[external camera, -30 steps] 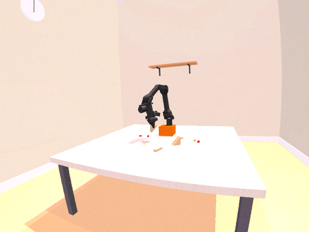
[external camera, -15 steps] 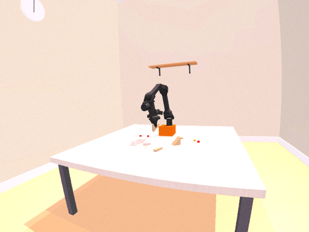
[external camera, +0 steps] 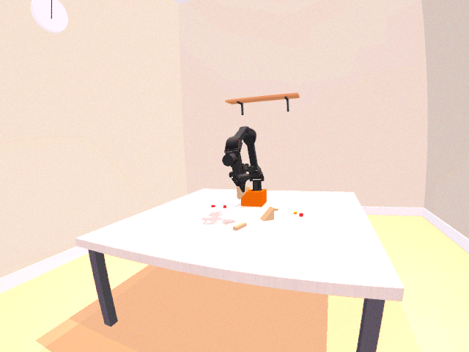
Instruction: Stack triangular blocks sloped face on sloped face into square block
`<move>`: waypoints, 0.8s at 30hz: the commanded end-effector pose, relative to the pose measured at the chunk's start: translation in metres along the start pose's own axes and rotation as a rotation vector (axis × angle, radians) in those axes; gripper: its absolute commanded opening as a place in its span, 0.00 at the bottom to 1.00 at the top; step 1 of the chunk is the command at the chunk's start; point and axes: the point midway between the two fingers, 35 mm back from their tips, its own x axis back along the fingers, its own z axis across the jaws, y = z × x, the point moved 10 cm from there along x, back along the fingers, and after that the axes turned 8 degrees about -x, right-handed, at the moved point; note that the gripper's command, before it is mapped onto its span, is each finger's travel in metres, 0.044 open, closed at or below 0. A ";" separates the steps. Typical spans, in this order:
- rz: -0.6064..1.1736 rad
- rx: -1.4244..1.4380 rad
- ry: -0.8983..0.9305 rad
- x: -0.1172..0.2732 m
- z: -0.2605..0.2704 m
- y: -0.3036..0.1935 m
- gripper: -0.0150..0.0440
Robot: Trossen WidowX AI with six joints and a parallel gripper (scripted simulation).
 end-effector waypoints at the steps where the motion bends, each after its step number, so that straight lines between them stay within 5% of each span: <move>1: -0.009 -0.004 0.007 0.000 -0.014 0.009 0.25; 24: -0.021 0.010 -0.002 -0.004 -0.068 0.057 0.25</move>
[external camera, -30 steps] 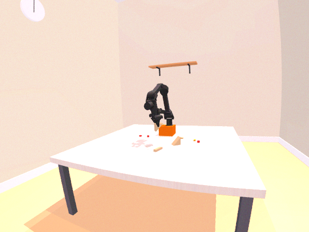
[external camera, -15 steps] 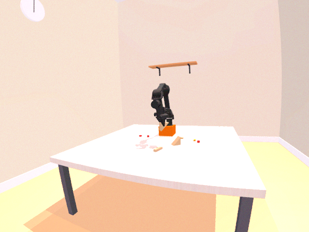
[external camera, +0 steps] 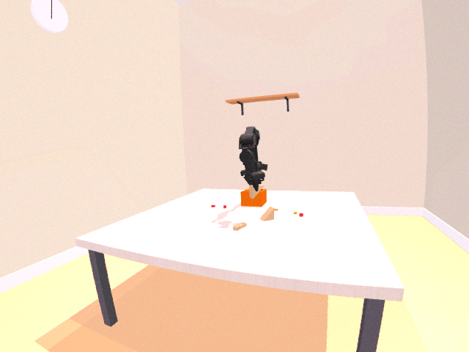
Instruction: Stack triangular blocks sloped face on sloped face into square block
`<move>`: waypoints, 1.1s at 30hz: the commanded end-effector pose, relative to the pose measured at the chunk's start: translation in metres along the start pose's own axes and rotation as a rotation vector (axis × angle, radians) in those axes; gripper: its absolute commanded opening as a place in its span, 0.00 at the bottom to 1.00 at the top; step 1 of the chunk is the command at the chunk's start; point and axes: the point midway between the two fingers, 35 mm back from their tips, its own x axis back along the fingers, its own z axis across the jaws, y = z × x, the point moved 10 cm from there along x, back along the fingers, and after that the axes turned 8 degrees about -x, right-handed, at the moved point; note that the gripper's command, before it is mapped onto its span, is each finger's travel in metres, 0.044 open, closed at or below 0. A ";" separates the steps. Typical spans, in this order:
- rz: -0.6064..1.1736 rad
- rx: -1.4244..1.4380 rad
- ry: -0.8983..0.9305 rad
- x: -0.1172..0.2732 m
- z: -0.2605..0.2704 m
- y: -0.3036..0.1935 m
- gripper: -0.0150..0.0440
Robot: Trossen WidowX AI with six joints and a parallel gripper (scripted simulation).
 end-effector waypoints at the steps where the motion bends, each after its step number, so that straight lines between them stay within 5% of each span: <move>1: -0.009 -0.006 0.009 -0.016 -0.002 0.002 0.25; 25: -0.011 -0.006 0.010 -0.102 0.007 0.022 0.25; 33: -0.011 -0.005 0.007 -0.104 0.007 0.024 0.25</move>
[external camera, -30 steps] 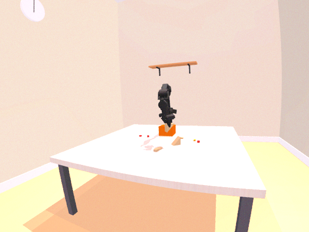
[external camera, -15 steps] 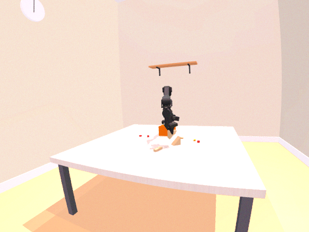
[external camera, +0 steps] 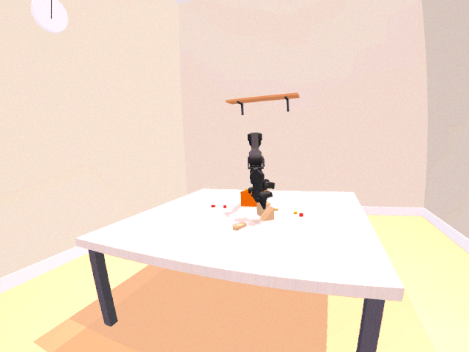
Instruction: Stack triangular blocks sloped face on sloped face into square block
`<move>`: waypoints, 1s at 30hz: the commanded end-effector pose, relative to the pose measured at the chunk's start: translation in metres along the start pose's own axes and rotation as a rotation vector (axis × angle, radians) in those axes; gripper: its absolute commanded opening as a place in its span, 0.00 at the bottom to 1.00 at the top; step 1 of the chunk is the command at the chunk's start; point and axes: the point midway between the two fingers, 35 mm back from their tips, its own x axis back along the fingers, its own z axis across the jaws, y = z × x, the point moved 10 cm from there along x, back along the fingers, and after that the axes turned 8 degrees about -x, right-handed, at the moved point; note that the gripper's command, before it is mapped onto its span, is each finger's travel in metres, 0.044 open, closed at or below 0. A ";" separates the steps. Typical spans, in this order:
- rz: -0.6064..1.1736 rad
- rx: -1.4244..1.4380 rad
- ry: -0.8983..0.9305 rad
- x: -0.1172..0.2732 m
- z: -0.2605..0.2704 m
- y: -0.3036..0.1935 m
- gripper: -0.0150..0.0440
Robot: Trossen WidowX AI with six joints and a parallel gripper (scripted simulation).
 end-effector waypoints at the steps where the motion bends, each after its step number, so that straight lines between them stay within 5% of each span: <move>1: -0.005 -0.003 -0.002 -0.002 0.000 0.001 0.25; 30: -0.008 -0.005 -0.002 -0.011 -0.001 0.003 0.25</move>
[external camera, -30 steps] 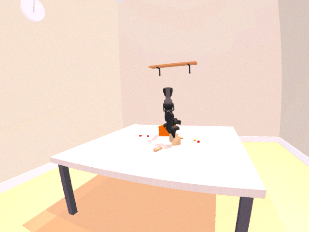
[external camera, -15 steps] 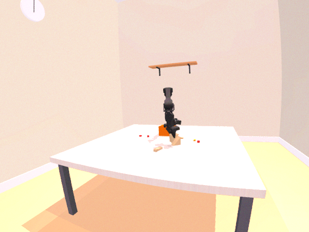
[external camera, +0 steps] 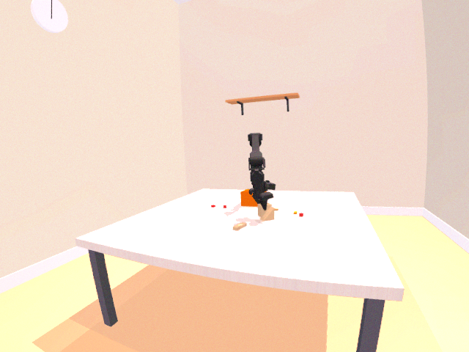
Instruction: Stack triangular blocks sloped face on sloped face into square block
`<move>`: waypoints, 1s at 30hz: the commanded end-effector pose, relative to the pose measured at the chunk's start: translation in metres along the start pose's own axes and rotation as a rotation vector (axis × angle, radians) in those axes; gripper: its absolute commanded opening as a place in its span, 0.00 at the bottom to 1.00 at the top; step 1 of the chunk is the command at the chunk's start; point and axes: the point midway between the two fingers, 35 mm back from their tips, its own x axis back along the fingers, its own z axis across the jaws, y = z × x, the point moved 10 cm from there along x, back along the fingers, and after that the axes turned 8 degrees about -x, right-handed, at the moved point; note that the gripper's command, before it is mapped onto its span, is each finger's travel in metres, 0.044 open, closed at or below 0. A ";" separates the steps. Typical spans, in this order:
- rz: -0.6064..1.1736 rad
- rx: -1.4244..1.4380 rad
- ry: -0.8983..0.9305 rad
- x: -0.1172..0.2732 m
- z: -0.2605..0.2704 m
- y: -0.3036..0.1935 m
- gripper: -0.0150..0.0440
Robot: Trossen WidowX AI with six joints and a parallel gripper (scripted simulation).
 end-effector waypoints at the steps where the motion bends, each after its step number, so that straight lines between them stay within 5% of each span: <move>1: -0.006 -0.003 0.002 -0.004 0.000 0.001 0.25; 30: -0.006 -0.003 0.004 -0.019 -0.001 0.004 0.25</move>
